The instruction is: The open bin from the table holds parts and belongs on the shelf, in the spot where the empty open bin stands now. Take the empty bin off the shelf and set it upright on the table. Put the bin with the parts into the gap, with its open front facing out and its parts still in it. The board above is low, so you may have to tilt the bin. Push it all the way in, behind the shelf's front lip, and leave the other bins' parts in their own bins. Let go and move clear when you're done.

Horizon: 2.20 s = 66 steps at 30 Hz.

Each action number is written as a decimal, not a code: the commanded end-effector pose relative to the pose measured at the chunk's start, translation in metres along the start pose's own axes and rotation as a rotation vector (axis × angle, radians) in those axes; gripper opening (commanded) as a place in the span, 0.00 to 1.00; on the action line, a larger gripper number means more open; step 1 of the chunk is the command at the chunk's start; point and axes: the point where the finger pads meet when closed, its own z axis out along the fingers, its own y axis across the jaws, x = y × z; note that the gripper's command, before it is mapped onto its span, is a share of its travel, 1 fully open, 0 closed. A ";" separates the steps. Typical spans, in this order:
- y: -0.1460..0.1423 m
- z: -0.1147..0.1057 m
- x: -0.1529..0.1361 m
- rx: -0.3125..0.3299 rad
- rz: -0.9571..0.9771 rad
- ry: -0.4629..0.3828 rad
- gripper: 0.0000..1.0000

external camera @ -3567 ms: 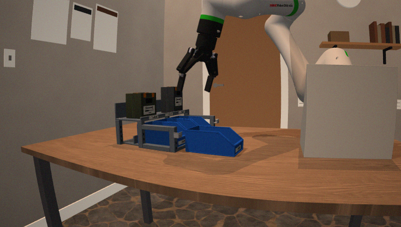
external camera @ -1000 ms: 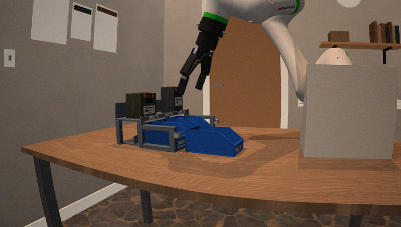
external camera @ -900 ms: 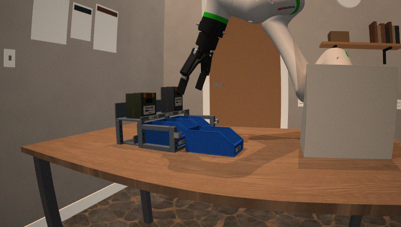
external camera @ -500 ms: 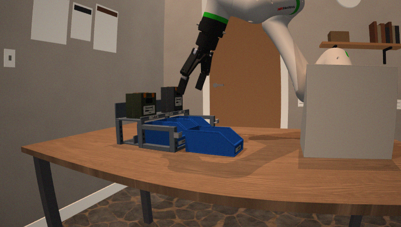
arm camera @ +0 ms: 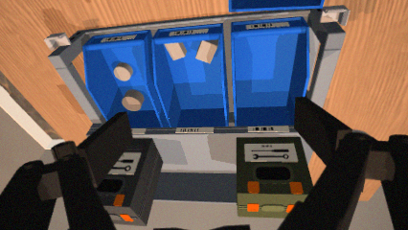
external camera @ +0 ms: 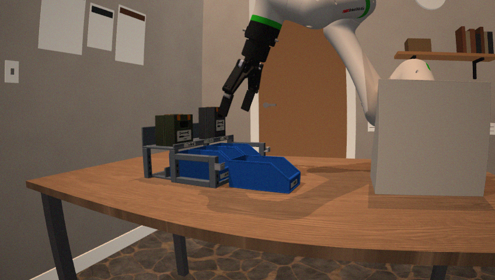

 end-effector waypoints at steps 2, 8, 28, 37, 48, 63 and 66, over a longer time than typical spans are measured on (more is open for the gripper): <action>0.000 -0.001 -0.001 -0.001 0.000 -0.002 1.00; 0.000 -0.001 -0.001 -0.001 0.000 -0.002 0.10; 0.000 -0.001 -0.001 -0.001 0.000 -0.002 0.10; 0.000 -0.001 -0.001 -0.001 0.000 -0.002 0.10; 0.000 -0.001 -0.001 -0.004 0.000 0.012 0.10; 0.001 -0.001 -0.002 -0.058 0.001 0.239 0.10; 0.001 -0.001 -0.002 -0.067 0.001 0.279 0.10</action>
